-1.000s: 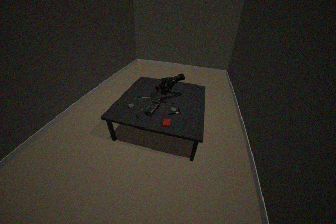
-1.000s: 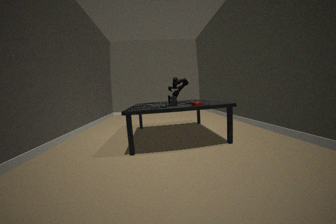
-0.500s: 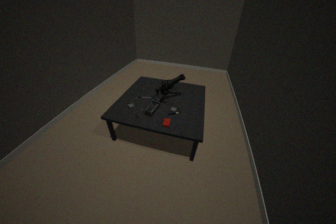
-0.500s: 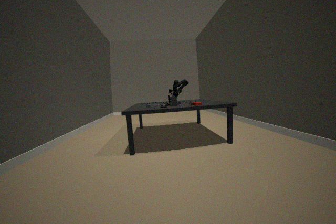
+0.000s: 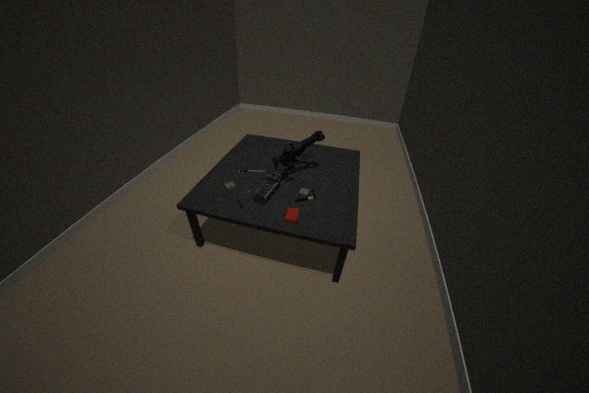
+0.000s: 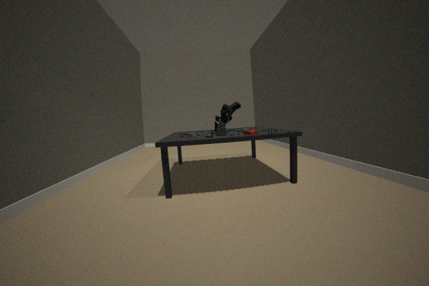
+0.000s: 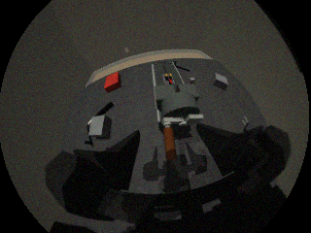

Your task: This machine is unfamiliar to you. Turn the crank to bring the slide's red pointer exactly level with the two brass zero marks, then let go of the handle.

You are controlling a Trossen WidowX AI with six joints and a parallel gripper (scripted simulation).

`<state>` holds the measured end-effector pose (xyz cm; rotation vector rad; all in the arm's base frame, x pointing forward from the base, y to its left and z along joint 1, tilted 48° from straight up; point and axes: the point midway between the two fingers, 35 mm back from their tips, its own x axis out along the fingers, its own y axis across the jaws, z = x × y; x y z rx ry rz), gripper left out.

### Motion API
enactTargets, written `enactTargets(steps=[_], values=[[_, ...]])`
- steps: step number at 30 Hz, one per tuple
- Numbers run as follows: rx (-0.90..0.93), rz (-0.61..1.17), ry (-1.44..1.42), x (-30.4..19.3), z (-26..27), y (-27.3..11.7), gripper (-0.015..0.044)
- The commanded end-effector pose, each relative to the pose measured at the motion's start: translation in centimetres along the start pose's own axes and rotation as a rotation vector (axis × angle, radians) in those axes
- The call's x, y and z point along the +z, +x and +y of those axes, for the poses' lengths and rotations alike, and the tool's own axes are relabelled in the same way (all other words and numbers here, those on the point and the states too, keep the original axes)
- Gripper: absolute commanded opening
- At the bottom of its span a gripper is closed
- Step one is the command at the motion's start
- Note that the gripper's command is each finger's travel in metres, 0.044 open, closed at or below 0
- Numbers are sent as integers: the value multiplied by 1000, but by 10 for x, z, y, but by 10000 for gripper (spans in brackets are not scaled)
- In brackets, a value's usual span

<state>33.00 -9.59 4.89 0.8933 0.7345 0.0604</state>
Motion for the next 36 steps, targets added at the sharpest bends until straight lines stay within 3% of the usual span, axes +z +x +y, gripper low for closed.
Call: enactTargets(steps=[1,21,36], values=[[-5,4,5,-7,-1,6,440],[-3,-3,8,-28,0,26,440],[-3,-3,8,-28,0,26,46]])
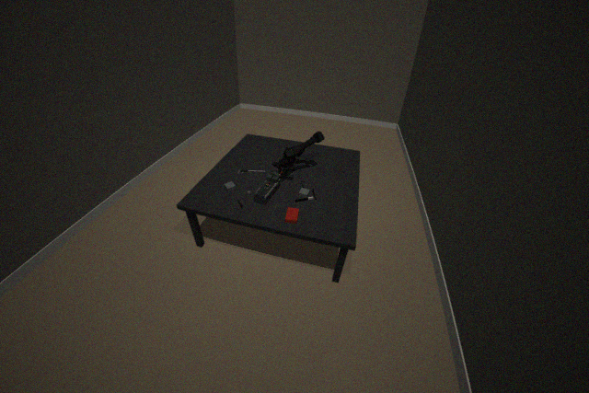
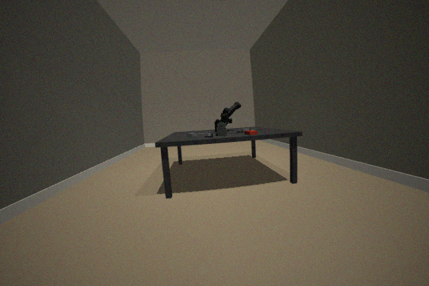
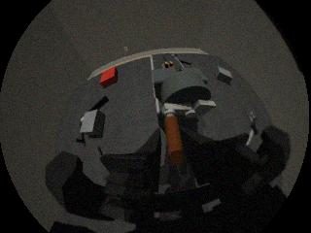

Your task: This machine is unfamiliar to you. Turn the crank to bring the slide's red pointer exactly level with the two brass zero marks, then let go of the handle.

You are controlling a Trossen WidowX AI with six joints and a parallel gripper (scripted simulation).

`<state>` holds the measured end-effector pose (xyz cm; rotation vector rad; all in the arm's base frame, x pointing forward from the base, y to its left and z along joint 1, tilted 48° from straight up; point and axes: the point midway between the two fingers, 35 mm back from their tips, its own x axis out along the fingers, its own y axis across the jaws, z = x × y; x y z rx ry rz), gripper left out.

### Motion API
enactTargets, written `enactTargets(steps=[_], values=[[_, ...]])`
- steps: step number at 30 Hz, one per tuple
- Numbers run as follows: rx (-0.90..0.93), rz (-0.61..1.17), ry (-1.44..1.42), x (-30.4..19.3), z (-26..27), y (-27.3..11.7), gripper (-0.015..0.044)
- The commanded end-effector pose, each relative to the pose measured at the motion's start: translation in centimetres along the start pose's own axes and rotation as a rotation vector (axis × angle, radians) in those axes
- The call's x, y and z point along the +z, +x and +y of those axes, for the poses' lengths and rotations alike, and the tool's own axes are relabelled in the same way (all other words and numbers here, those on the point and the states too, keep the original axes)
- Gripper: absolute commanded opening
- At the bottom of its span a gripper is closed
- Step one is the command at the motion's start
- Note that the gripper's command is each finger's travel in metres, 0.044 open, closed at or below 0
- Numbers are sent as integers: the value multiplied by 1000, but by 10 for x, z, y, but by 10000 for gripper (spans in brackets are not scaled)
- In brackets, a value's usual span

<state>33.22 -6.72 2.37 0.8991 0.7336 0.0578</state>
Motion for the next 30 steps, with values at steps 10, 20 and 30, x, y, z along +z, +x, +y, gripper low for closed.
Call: enactTargets(steps=[10,20,30], values=[[-4,-2,2,0,-1,0,0],[-4,-2,2,8,-3,-8,0],[-5,-2,2,13,-9,-13,0]])
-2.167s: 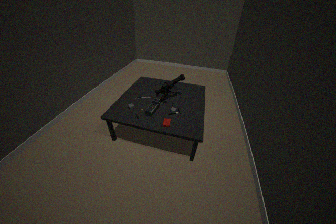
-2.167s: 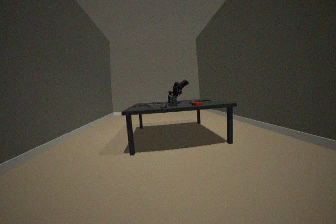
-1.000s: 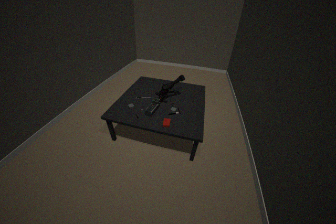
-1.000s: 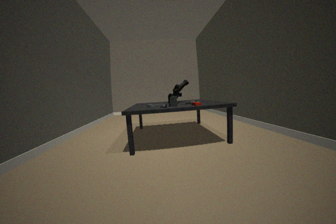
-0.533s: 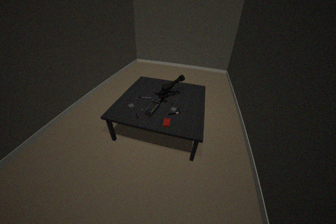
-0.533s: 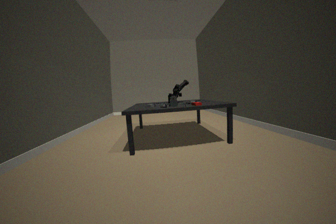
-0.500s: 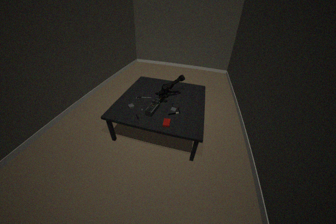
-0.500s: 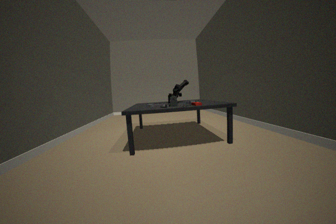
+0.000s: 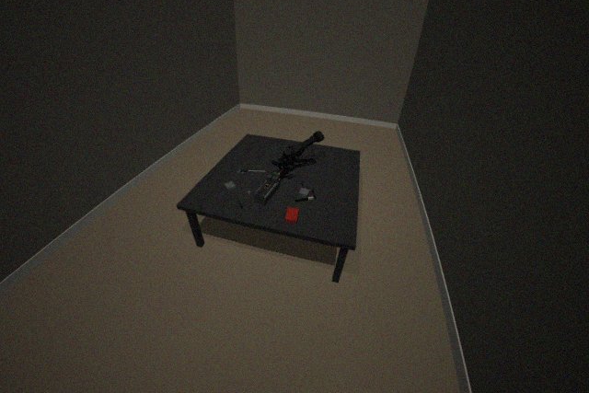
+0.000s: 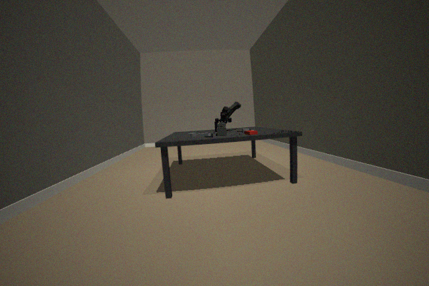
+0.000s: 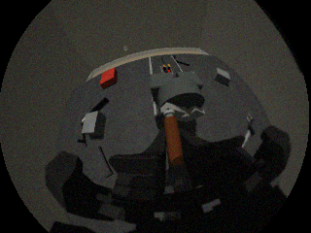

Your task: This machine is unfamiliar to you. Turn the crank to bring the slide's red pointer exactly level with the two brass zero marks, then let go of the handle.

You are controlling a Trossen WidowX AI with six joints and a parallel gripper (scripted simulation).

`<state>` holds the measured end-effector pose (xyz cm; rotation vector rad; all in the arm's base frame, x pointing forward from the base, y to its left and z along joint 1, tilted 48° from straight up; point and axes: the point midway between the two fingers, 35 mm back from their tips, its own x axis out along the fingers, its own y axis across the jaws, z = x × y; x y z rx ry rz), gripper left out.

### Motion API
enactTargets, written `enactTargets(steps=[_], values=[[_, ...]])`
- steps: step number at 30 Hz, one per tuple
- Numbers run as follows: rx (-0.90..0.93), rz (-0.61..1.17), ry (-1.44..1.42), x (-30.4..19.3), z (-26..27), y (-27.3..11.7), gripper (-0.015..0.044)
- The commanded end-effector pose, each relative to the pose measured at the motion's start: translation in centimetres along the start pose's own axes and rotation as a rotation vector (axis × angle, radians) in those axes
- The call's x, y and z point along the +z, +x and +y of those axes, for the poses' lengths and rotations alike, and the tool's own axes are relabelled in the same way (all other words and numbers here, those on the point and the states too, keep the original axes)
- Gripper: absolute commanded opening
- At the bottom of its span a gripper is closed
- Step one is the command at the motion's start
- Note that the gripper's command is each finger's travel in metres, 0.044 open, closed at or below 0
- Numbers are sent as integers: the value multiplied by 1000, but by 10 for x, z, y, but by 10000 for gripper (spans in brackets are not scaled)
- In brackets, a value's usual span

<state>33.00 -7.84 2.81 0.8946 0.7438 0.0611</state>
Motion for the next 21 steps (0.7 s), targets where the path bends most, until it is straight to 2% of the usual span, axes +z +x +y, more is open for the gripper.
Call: enactTargets(steps=[1,21], values=[[-2,-12,5,5,-6,-6,0],[-2,-12,5,9,-18,-10,0]])
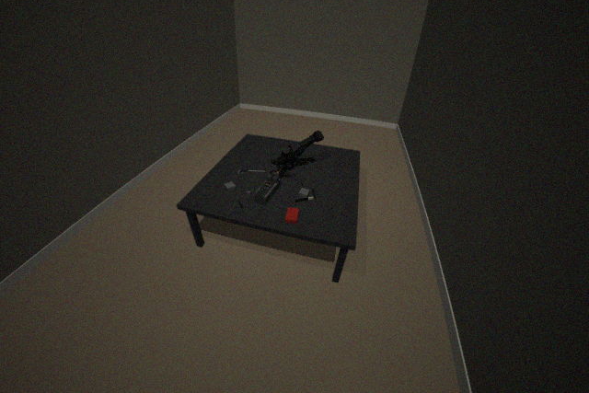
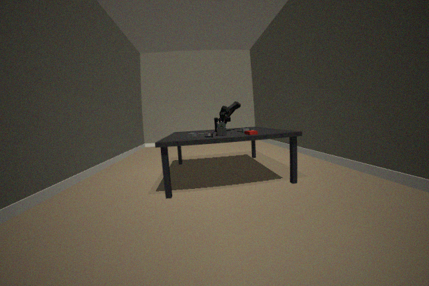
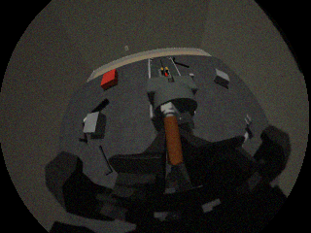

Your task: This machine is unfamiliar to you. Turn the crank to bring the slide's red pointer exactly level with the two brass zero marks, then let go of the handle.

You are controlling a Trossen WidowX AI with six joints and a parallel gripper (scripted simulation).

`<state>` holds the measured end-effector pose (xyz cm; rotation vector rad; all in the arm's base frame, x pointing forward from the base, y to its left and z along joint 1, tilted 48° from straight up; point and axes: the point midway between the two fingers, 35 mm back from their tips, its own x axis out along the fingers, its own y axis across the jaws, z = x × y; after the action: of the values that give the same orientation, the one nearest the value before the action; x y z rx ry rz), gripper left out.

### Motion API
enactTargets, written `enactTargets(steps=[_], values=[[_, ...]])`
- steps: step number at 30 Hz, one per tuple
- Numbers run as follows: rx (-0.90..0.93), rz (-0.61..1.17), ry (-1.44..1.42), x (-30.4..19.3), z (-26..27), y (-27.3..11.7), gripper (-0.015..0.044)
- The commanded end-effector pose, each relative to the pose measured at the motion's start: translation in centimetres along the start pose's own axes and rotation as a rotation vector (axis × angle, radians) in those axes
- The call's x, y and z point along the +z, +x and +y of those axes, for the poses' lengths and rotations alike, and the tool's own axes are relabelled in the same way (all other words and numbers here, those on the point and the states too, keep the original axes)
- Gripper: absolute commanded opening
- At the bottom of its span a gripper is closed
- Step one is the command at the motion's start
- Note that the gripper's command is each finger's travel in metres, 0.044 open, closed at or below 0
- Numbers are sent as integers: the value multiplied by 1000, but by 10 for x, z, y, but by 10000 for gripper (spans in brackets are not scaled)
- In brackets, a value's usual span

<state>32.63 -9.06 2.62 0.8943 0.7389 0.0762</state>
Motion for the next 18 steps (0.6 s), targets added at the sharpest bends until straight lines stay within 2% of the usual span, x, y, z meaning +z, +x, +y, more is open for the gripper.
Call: enactTargets(steps=[1,18], values=[[-16,-14,11,3,-8,-4,0],[-16,-14,10,3,-15,-4,0]])
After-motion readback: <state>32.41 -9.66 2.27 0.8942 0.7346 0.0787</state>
